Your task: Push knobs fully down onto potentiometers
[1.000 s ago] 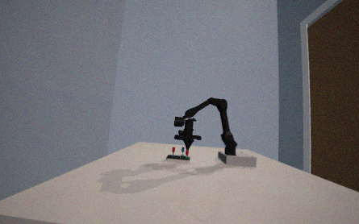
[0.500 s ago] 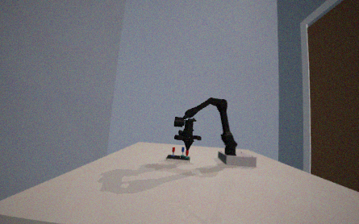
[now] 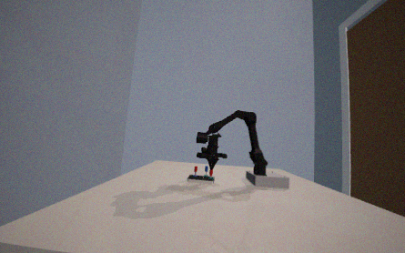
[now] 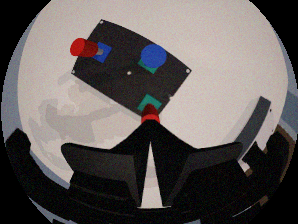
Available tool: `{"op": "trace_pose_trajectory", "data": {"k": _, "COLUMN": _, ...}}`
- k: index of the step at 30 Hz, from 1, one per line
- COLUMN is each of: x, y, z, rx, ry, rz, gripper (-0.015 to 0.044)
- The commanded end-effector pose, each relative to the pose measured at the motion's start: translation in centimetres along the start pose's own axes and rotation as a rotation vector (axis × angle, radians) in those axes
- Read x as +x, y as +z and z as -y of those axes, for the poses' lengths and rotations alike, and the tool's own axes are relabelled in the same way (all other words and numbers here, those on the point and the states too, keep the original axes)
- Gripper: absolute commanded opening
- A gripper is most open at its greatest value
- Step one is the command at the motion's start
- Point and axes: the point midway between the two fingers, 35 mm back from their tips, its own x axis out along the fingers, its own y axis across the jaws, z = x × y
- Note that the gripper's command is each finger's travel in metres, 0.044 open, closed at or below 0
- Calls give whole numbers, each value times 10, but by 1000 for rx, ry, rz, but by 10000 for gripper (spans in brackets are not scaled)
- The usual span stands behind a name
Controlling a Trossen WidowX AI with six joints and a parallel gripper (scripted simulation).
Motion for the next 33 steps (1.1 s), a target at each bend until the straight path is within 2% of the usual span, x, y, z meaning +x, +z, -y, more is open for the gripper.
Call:
{"op": "trace_pose_trajectory", "data": {"k": 1, "x": 1, "y": 1, "z": 0, "rx": -3, "ry": -2, "rz": 3, "gripper": 0}}
{"op": "trace_pose_trajectory", "data": {"k": 33, "x": 5, "y": 1, "z": 0, "rx": -3, "ry": -2, "rz": 3, "gripper": 0}}
